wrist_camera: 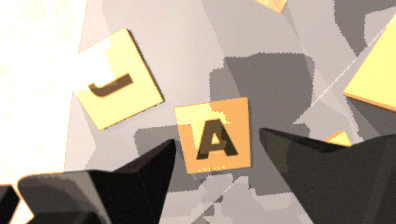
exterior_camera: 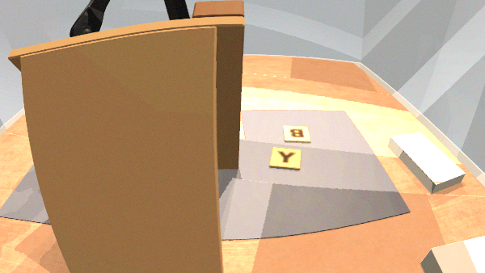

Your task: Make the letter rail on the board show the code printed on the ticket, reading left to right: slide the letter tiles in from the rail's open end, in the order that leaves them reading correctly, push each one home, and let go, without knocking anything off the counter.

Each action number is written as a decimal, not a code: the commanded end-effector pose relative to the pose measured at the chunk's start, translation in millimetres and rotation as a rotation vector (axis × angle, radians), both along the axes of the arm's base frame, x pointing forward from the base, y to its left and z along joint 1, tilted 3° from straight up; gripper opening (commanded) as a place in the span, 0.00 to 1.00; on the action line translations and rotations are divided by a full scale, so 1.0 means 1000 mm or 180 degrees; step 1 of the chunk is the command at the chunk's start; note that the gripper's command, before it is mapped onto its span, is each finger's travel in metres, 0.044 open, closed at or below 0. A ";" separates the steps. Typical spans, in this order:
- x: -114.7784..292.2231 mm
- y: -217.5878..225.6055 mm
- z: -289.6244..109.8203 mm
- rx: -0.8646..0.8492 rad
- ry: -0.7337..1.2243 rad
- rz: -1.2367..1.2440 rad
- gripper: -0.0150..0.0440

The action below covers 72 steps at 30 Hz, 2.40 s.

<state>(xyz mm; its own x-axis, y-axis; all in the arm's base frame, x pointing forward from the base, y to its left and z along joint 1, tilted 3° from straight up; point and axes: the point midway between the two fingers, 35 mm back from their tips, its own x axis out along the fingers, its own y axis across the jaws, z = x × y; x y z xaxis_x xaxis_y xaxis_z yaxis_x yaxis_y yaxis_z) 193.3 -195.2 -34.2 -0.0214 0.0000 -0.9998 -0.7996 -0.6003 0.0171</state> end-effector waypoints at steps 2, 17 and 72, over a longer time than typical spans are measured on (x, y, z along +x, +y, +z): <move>-0.001 0.000 -0.002 -0.0005 0.0025 0.0015 0.83; -0.001 0.000 -0.002 -0.0005 0.0025 0.0015 0.83; 0.000 0.003 0.006 -0.0004 0.0024 0.0015 0.25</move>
<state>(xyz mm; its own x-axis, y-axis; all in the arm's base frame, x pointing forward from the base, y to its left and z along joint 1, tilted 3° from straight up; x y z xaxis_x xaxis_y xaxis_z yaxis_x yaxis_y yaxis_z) 193.5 -191.4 -30.9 -0.0299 0.0055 -0.9995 -0.7940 -0.6075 0.0204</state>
